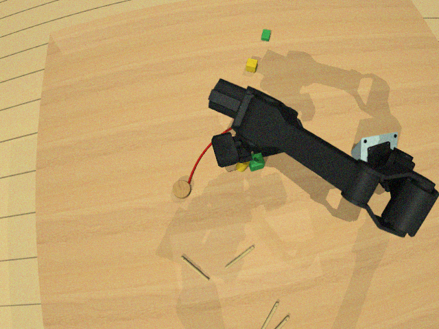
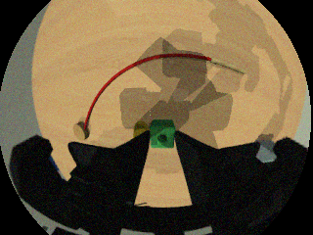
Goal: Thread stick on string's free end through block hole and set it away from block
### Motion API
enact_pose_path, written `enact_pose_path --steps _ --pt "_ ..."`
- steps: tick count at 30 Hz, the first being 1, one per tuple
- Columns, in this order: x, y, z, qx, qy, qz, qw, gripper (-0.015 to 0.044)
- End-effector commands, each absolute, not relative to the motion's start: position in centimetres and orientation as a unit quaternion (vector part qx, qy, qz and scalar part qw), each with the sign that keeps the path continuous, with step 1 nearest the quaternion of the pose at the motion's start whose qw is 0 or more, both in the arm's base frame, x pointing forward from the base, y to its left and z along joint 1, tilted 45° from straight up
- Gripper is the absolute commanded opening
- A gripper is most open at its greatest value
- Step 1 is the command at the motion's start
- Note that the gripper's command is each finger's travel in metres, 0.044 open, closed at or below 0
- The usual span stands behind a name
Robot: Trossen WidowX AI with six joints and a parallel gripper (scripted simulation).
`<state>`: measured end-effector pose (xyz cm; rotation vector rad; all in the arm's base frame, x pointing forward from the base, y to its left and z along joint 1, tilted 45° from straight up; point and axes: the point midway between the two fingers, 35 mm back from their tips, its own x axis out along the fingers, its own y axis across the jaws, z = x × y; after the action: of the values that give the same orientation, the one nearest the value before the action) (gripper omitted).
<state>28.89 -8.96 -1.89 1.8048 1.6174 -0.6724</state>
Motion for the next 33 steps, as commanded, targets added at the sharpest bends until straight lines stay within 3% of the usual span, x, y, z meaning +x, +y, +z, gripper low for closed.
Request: enact_pose_path --steps 1,33 --pt "28.9 -8.9 -1.9 0.679 0.616 -0.255 0.308 0.0000" --pt "28.7 -9.7 -0.7 0.675 0.607 -0.270 0.322 0.0000"
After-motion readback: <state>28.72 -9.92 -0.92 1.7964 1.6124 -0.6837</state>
